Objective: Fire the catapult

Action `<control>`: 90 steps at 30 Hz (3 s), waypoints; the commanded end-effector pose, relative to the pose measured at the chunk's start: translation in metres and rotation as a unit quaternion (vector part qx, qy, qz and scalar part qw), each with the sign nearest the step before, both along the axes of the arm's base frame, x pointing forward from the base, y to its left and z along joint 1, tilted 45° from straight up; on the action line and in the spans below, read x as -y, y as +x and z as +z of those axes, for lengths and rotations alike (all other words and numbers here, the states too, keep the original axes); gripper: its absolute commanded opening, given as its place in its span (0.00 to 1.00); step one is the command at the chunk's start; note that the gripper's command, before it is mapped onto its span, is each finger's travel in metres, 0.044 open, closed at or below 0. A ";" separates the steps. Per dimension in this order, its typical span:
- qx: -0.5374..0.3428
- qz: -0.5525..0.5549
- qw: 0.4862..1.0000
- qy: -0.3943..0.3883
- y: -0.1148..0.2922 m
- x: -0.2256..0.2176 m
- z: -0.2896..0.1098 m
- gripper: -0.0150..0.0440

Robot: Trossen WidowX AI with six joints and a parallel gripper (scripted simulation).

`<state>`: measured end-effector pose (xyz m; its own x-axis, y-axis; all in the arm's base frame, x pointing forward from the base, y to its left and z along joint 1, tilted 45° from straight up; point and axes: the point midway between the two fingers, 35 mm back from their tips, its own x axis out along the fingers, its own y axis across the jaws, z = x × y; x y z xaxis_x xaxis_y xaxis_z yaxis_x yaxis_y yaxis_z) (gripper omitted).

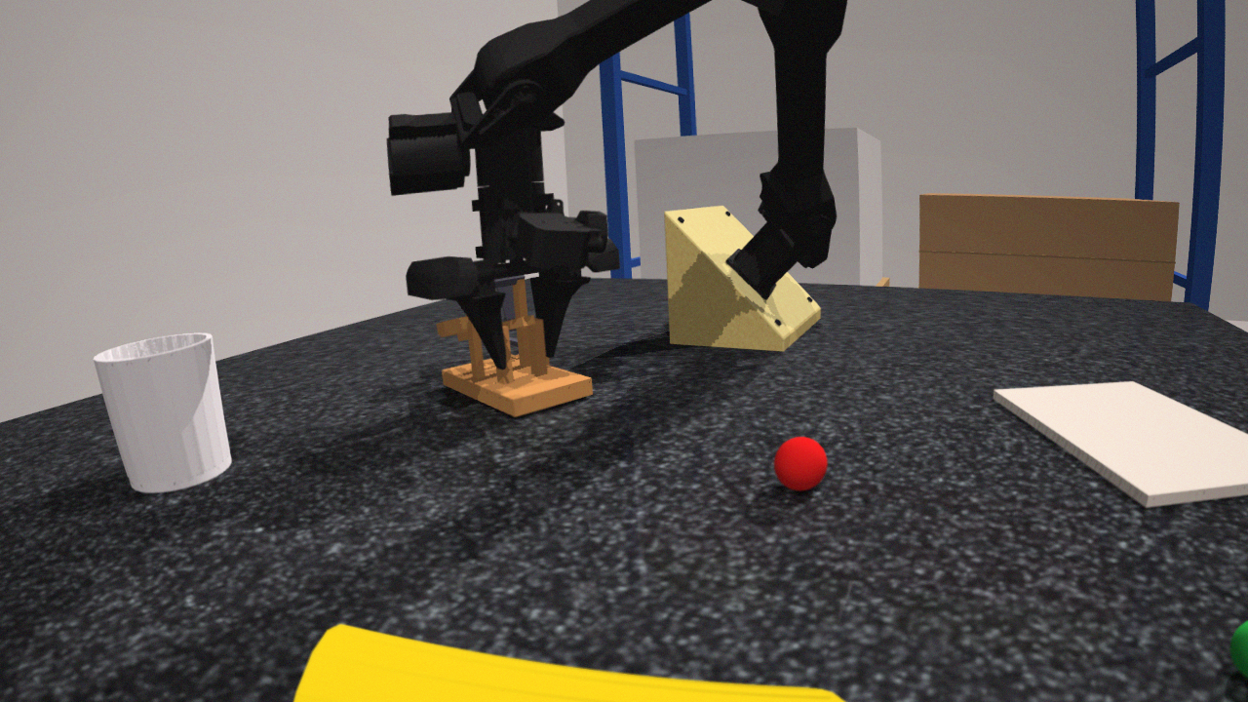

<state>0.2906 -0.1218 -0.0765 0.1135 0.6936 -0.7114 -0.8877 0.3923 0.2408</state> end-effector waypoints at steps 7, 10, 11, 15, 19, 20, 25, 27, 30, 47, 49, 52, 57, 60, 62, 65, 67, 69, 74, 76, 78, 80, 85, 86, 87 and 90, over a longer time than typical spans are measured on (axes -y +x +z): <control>0.000 0.000 1.000 -0.001 0.000 0.009 0.007 0.97; -0.001 0.000 1.000 -0.002 -0.004 0.043 0.040 1.00; -0.001 0.000 1.000 -0.002 -0.007 0.054 0.052 1.00; -0.002 0.000 1.000 -0.001 -0.013 0.070 0.071 1.00; -0.001 -0.005 1.000 -0.001 -0.009 0.062 0.061 1.00; -0.001 -0.005 1.000 -0.001 -0.009 0.062 0.061 1.00; -0.001 -0.006 1.000 -0.002 -0.013 0.067 0.069 1.00; -0.001 -0.006 1.000 -0.002 -0.012 0.066 0.067 1.00; -0.001 -0.006 1.000 -0.002 -0.008 0.047 0.047 1.00; -0.001 -0.006 1.000 -0.001 -0.004 0.024 0.024 1.00; -0.001 -0.006 1.000 -0.001 -0.004 0.022 0.022 1.00; 0.000 -0.006 1.000 -0.001 -0.003 0.019 0.018 1.00; 0.000 -0.006 1.000 -0.001 -0.002 0.013 0.012 1.00; 0.000 -0.006 1.000 -0.001 -0.001 0.009 0.009 1.00; 0.000 -0.006 1.000 -0.001 -0.001 0.007 0.007 1.00; 0.000 -0.006 1.000 -0.001 -0.001 0.004 0.004 1.00; 0.000 -0.006 1.000 0.000 -0.001 0.001 0.001 1.00; 0.000 -0.006 1.000 0.000 0.000 -0.001 -0.001 1.00; 0.002 -0.003 1.000 -0.003 0.000 0.000 0.000 0.96; 0.002 -0.003 1.000 -0.003 0.000 0.000 0.000 0.87; 0.002 -0.003 1.000 -0.003 0.000 0.000 0.000 0.78; 0.002 -0.003 1.000 -0.003 0.000 0.000 0.000 0.69; 0.002 -0.003 1.000 -0.003 0.000 0.000 0.000 0.47; 0.002 -0.003 1.000 -0.003 0.000 0.000 0.000 0.45; 0.002 -0.003 1.000 -0.003 0.000 0.000 0.000 0.44; 0.002 -0.003 1.000 -0.003 0.000 0.000 0.000 0.41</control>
